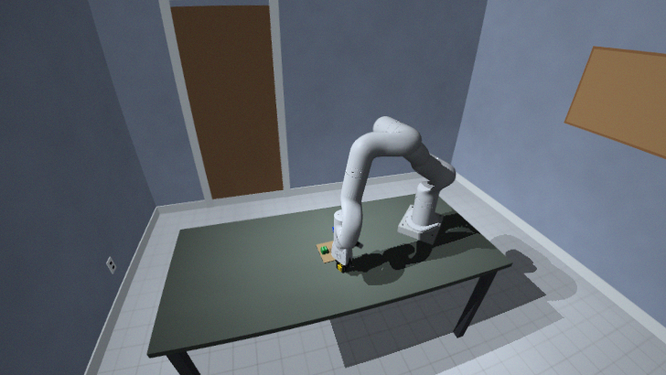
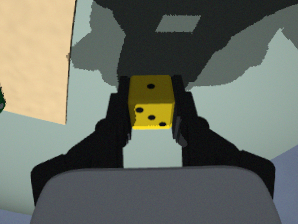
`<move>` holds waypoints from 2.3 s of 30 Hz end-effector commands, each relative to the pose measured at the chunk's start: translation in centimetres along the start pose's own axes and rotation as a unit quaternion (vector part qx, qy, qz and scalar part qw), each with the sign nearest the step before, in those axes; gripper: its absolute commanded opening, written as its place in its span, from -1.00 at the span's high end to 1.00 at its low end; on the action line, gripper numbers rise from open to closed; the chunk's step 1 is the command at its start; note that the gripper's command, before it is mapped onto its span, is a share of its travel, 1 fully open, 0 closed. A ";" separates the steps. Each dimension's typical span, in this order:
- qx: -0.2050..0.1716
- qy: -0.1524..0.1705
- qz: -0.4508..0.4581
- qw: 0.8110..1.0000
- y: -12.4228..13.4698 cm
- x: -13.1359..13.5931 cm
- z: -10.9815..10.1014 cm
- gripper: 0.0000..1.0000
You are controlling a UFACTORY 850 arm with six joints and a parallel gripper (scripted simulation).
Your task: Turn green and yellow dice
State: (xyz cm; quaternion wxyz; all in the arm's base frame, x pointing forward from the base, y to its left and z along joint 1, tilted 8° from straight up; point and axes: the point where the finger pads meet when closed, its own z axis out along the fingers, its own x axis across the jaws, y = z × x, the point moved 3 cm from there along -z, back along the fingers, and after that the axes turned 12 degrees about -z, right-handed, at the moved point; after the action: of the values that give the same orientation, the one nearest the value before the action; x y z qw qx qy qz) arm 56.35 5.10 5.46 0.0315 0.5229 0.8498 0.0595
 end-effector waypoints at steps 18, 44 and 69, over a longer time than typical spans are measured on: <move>-0.001 0.000 0.000 1.000 0.1 0.0 -0.2 0.47; -0.001 0.000 0.000 1.000 0.1 0.0 -10.1 0.47; -0.001 0.000 0.200 0.980 -11.3 -8.3 -10.6 0.47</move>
State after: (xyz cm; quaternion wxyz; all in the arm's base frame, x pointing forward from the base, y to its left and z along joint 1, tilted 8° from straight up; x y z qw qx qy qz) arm 48.98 -7.70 14.27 0.0196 0.6792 0.7309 0.0632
